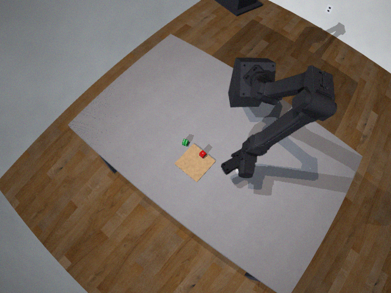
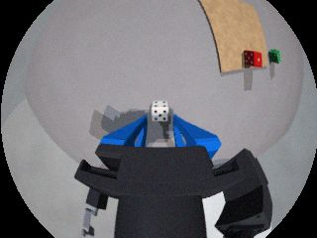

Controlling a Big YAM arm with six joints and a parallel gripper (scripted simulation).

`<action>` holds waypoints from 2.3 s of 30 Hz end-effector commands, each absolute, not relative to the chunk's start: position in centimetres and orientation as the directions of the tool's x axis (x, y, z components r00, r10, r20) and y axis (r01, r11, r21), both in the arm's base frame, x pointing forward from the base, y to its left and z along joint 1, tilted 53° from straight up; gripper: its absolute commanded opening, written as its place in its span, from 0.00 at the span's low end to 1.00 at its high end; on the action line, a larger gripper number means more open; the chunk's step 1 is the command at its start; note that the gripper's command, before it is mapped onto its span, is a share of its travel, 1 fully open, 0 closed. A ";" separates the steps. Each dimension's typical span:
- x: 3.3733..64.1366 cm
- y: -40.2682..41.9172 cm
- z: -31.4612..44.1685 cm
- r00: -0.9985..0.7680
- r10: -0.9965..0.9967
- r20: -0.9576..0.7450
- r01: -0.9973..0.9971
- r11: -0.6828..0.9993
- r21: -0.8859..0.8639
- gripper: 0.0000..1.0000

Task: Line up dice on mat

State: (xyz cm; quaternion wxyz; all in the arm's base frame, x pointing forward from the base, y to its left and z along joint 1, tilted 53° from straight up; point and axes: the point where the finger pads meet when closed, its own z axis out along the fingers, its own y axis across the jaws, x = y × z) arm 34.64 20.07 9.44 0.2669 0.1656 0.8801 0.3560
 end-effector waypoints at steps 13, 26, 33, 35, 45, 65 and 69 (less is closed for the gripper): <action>34.4 20.2 8.9 -0.805 0.483 -0.344 0.111 0.692 0.713 0.39; 35.3 20.9 9.0 -0.801 0.485 -0.350 0.101 0.686 0.720 0.39; 35.8 21.5 8.4 -0.802 0.485 -0.349 0.101 0.686 0.720 0.39; 36.0 21.7 8.1 -0.802 0.485 -0.349 0.101 0.686 0.720 0.39; 36.7 21.9 7.4 -0.799 0.489 -0.350 0.106 0.687 0.718 0.39; 36.6 21.8 7.3 -0.801 0.487 -0.347 0.109 0.690 0.716 0.39; 36.6 21.8 7.3 -0.801 0.487 -0.347 0.109 0.690 0.716 0.39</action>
